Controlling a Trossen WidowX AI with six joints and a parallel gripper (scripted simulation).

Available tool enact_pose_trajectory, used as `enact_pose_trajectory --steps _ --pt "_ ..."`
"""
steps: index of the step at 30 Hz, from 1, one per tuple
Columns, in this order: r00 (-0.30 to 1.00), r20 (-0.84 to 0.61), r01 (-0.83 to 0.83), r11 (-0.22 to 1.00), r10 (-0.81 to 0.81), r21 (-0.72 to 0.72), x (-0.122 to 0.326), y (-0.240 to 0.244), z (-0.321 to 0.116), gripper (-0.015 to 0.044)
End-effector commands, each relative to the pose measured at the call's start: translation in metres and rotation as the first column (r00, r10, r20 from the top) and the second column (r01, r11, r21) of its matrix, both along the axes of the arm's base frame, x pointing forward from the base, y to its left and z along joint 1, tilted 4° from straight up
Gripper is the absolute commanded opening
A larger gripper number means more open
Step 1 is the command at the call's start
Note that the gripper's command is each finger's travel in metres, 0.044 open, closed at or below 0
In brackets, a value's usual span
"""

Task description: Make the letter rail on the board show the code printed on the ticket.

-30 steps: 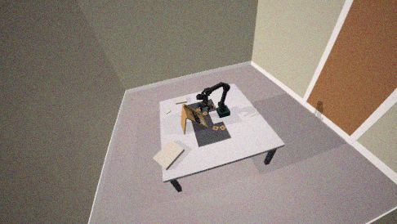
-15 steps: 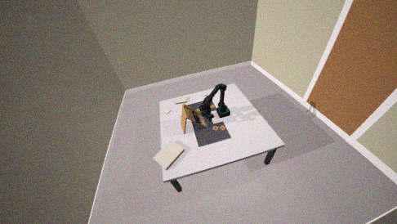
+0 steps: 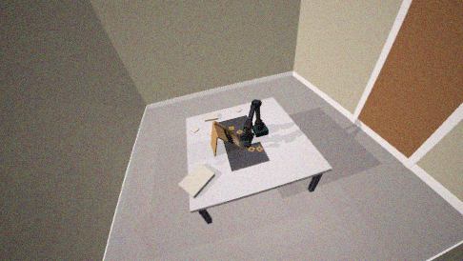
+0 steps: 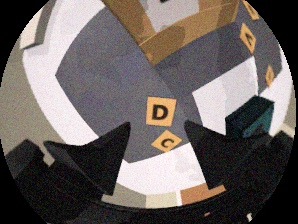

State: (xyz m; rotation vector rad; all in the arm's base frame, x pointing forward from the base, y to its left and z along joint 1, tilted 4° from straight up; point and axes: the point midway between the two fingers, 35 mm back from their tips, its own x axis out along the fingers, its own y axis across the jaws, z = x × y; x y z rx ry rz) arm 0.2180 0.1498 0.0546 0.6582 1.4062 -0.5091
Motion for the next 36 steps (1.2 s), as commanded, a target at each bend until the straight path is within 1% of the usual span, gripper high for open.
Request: enact_pose_trajectory --steps 1,11,19,36 --pt "0.994 -0.023 0.103 0.994 -0.104 -0.042 -0.010 0.001 -0.016 0.0340" --pt "0.994 -0.023 0.103 0.994 -0.104 -0.042 -0.012 0.003 -0.018 0.0340" --pt "0.994 -0.024 0.103 0.994 -0.104 -0.042 -0.010 0.005 -0.050 0.0340" --pt "0.994 -0.024 0.103 0.994 -0.104 -0.042 -0.010 0.005 -0.055 0.0340"
